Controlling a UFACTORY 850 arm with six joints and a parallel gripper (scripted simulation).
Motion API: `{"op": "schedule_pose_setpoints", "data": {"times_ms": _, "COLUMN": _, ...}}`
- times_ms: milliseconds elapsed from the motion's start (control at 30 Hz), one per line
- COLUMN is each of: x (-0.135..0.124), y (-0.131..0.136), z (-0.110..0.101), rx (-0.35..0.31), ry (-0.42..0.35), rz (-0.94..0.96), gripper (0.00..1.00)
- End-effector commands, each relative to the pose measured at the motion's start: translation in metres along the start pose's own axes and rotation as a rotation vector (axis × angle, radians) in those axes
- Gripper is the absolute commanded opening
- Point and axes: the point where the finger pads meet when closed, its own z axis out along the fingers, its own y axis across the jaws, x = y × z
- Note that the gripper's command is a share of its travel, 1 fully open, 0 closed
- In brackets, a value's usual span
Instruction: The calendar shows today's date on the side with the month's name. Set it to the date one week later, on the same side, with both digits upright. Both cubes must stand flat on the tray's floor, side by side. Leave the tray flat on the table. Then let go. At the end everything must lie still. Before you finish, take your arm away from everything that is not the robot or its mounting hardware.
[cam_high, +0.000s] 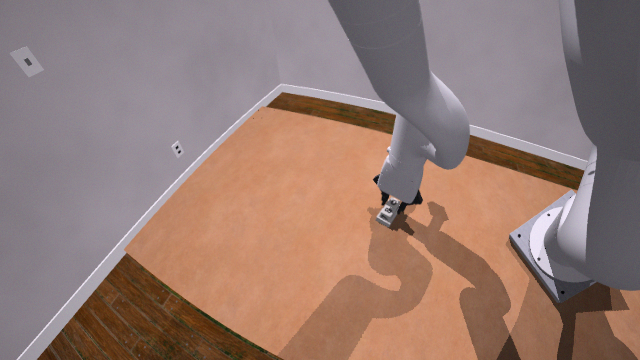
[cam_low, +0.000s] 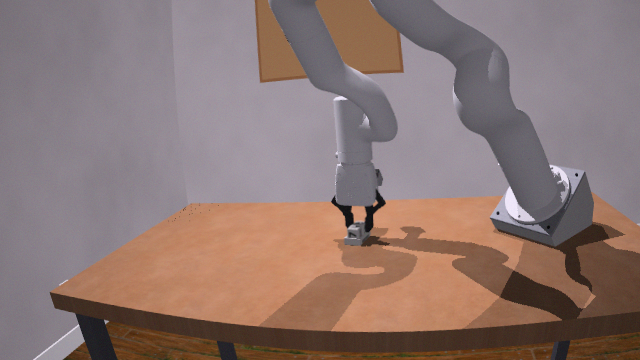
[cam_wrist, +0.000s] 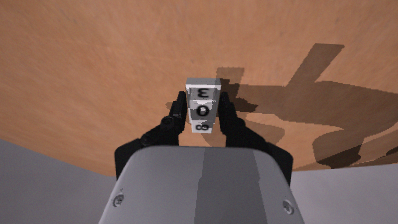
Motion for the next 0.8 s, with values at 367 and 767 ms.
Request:
{"op": "schedule_pose_setpoints", "data": {"times_ms": 367, "x": 0.0000, "y": -0.0005, "z": -0.0003, "rx": 0.001, "ry": 0.000, "rz": 0.000, "gripper": 0.27}}
{"op": "schedule_pose_setpoints", "data": {"times_ms": 767, "x": 0.0000, "y": -0.0005, "z": -0.0003, "rx": 0.001, "ry": 0.000, "rz": 0.000, "gripper": 0.27}}
